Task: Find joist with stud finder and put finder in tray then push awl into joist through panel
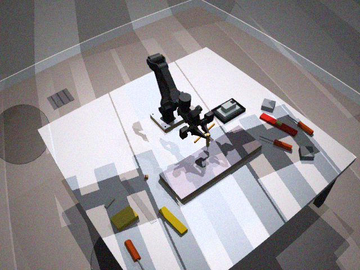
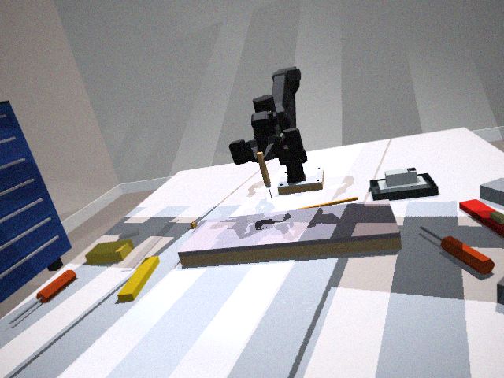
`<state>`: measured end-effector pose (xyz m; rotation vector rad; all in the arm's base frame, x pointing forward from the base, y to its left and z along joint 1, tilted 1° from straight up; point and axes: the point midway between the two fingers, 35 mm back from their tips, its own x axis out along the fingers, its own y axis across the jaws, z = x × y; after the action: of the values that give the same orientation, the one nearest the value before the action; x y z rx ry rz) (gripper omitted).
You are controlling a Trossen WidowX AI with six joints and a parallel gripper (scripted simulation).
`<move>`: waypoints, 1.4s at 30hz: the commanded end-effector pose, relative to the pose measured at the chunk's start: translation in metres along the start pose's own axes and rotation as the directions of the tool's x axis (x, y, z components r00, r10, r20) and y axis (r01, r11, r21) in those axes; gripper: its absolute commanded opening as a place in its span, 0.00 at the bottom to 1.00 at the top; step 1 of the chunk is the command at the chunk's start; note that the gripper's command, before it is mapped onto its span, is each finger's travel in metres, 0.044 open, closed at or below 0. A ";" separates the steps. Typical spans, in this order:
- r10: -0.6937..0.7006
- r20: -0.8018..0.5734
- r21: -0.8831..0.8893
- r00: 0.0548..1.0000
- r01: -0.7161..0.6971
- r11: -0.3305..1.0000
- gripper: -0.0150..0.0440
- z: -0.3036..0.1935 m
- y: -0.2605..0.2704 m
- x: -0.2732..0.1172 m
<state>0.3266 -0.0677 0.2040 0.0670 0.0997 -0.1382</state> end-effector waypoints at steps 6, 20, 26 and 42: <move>0.001 0.023 -0.027 1.000 0.000 1.000 0.25 -0.005 0.028 0.007; 0.006 0.046 -0.044 0.999 -0.004 0.999 0.25 -0.011 0.056 0.008; 0.006 0.046 -0.044 0.999 -0.004 0.999 0.25 -0.013 0.056 0.009; 0.006 0.046 -0.044 0.999 -0.004 0.999 0.25 -0.021 0.056 0.011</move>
<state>0.3436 -0.0115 0.1863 0.0235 0.0586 -0.1272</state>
